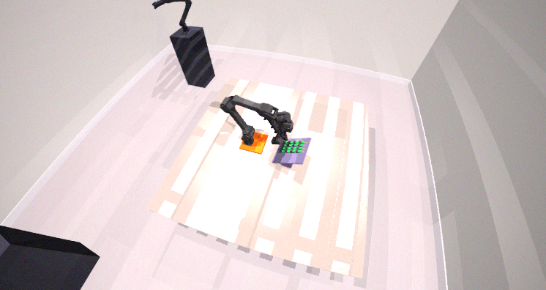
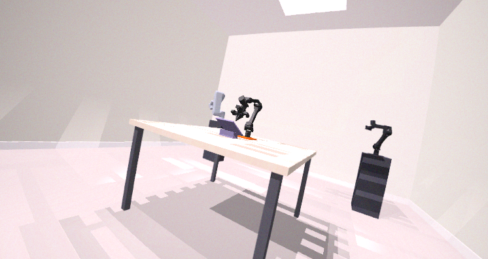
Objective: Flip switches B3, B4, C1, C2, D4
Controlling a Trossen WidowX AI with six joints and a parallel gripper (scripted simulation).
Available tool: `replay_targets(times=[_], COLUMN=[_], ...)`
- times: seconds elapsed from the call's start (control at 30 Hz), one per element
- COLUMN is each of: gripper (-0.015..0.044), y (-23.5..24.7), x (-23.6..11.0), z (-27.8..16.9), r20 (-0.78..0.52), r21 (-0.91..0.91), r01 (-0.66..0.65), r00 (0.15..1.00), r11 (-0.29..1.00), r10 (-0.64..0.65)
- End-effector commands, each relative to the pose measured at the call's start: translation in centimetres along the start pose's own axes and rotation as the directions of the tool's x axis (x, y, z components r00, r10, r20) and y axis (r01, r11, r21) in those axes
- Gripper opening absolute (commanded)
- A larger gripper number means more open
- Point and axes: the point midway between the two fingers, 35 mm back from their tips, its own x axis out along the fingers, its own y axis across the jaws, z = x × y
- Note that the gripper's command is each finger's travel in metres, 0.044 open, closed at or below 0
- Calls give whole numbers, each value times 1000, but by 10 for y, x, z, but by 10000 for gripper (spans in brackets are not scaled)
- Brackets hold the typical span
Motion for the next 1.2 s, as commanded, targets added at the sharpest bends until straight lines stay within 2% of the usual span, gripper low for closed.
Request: replay_targets(times=[0.0,0.2,0.37,1.17], gripper=[0,0,0,0], y=[28,38,38,38], x=[0,1,34,58], z=[-20,-27,-28,-28], r20=[-3,2,28,29], r21=[-1,0,0,0], r01=[-2,-3,-3,-3], r00=[1000,1000,1000,1000], r11=[1000,1000,1000,1000], r10=[2,3,3,3])
